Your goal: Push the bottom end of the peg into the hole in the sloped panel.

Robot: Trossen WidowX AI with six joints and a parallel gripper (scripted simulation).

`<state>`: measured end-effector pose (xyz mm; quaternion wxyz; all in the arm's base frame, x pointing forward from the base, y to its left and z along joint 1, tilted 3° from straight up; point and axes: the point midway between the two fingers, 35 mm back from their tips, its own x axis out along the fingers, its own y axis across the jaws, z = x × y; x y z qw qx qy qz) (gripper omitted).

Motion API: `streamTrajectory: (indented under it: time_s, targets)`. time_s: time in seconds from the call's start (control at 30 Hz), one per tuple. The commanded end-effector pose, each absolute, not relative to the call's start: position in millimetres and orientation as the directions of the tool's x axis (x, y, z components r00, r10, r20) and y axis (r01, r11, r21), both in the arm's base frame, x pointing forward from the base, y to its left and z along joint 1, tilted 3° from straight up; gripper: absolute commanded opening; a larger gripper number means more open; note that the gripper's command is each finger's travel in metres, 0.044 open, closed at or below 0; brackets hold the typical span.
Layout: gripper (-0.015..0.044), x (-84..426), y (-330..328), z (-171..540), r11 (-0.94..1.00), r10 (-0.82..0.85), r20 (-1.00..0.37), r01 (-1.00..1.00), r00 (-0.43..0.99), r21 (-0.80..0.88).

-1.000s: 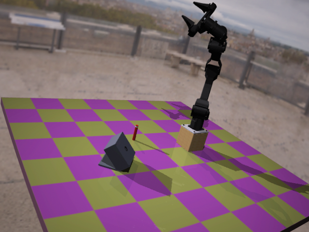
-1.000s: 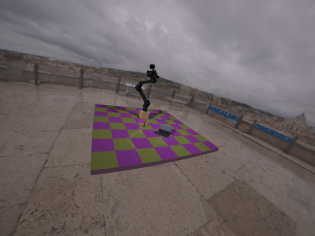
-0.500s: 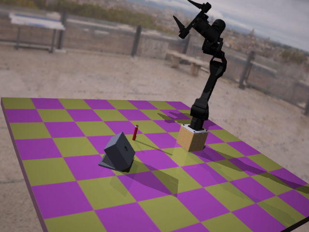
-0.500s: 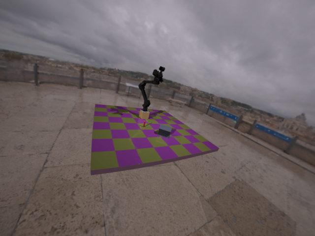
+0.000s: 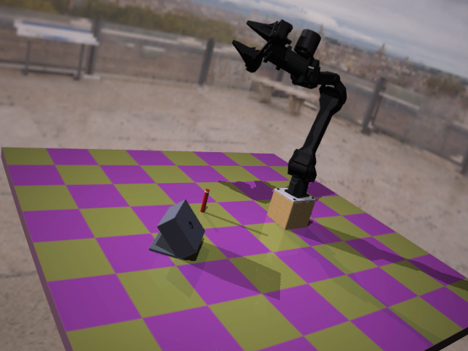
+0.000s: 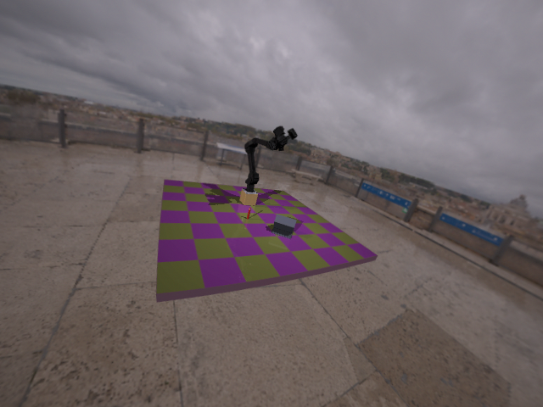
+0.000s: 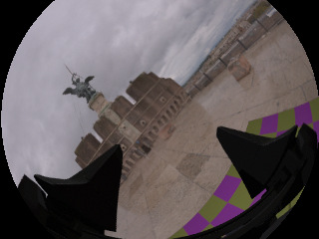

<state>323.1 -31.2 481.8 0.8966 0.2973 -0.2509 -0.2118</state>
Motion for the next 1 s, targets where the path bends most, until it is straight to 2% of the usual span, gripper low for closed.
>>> streamTrajectory:
  time_s: [0.0,0.27,0.5,0.73,0.97]
  targets:
    - [0.0440,346.5,-35.1,456.3,0.776,-0.514,0.247,0.322,0.822,0.542]
    - [0.0440,386.6,-50.6,389.0,0.830,-0.493,0.033,0.458,0.870,0.317]
    - [0.0440,405.6,-70.6,323.5,0.851,-0.479,-0.187,0.506,0.858,0.140]
    - [0.0440,408.2,-91.4,255.9,0.865,-0.460,-0.416,0.501,0.785,-0.010]
    - [0.0440,394.4,-110.5,190.6,0.881,-0.421,-0.630,0.459,0.653,-0.113]
